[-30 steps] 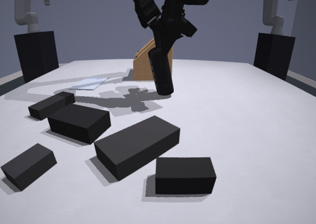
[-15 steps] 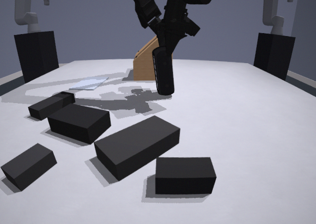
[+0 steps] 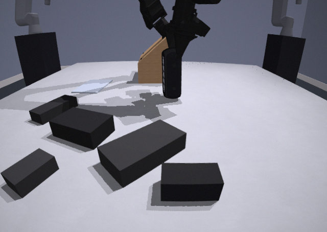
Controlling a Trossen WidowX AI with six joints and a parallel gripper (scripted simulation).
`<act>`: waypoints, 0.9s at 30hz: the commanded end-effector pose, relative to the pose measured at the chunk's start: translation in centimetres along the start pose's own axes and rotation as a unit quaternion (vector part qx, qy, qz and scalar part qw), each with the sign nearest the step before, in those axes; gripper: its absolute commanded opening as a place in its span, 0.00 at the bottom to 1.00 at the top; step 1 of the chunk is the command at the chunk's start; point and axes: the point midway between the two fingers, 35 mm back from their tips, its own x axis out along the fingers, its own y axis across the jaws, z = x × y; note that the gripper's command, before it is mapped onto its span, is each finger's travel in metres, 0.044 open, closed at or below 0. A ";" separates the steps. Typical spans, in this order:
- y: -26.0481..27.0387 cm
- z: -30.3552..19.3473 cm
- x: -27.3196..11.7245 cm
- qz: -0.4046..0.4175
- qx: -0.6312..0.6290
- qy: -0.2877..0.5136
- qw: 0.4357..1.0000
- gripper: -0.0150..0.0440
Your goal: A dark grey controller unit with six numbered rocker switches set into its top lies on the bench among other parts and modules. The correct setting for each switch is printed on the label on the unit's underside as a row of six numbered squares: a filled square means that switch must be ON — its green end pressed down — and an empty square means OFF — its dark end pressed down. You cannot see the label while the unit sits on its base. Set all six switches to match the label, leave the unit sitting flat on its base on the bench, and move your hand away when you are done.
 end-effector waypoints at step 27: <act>0.2 2.6 0.3 0.010 0.001 -0.042 0.999 0.83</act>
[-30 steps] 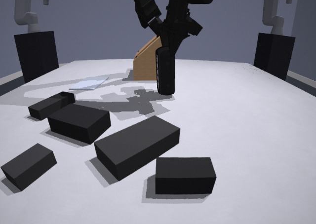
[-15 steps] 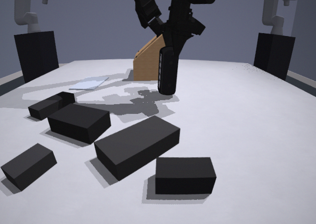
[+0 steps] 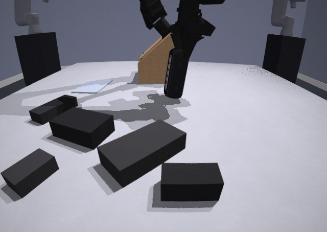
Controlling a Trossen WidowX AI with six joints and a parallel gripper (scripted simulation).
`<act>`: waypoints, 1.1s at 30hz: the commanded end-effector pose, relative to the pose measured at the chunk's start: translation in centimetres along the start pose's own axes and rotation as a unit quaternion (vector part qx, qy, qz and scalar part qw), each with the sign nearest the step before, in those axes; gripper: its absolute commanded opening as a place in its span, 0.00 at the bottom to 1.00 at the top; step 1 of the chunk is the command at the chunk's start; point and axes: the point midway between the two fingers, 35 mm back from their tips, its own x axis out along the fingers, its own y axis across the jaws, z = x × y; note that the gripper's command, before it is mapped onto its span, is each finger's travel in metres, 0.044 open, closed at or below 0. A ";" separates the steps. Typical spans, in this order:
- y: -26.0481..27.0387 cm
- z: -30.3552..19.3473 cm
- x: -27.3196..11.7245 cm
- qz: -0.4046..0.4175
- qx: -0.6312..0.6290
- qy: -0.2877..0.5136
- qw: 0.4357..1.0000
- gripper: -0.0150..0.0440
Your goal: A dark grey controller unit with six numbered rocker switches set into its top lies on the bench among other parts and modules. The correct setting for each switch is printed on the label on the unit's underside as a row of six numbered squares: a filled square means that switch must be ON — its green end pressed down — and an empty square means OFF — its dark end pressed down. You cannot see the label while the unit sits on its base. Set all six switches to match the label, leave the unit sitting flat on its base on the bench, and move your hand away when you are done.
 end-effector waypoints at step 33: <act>0.2 2.9 0.8 0.008 0.001 -0.046 0.999 0.83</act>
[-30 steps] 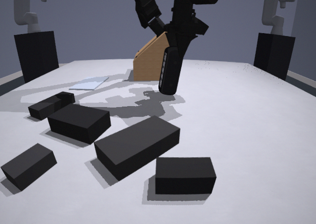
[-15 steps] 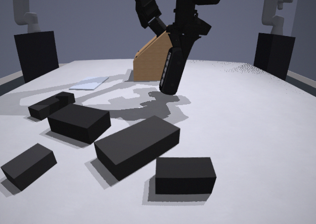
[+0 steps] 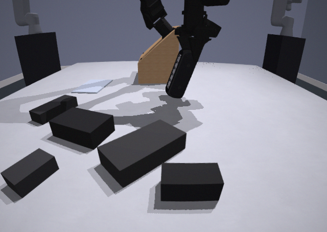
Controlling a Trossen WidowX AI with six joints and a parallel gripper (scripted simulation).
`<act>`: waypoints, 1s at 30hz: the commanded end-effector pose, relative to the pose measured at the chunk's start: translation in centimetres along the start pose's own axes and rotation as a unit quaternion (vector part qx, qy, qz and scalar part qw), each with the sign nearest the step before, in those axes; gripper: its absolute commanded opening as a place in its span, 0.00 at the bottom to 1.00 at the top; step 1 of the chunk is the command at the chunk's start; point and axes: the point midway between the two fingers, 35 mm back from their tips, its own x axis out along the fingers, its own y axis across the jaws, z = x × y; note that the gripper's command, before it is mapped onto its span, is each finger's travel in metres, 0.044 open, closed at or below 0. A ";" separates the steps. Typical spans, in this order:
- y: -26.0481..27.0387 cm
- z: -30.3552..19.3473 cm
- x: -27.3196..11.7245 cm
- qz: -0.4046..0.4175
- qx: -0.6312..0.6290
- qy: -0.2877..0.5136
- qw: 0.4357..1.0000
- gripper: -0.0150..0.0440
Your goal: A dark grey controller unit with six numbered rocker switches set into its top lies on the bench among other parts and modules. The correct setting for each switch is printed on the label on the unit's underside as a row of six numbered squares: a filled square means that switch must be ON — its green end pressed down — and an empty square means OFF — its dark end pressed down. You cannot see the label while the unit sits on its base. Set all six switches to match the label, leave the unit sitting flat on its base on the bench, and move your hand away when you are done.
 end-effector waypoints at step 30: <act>0.4 2.5 1.4 0.008 -0.002 -0.009 1.000 0.83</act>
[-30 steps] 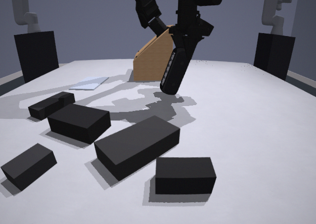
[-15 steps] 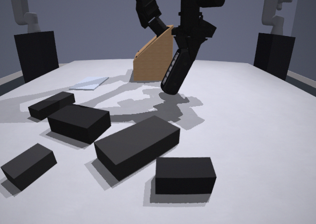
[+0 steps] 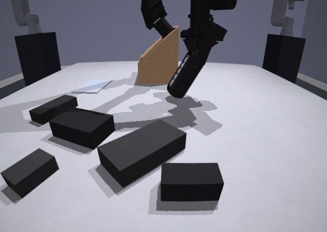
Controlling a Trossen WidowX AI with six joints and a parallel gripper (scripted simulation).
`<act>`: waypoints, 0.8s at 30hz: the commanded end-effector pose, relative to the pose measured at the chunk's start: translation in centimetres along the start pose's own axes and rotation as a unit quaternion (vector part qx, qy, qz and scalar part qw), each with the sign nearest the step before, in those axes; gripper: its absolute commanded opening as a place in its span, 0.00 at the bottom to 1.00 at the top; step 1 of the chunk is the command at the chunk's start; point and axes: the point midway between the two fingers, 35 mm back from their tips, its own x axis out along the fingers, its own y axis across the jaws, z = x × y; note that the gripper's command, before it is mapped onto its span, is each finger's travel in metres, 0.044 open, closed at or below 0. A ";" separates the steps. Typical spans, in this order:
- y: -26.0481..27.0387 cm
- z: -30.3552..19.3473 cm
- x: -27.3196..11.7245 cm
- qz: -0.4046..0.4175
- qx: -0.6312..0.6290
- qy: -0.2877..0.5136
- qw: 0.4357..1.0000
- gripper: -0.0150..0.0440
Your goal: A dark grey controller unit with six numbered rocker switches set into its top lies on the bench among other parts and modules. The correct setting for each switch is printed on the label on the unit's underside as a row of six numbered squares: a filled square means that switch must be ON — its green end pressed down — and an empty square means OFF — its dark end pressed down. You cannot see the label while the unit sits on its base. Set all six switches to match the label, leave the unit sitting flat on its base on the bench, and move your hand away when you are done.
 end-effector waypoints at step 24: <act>0.3 1.8 1.6 0.008 0.001 0.003 1.000 0.83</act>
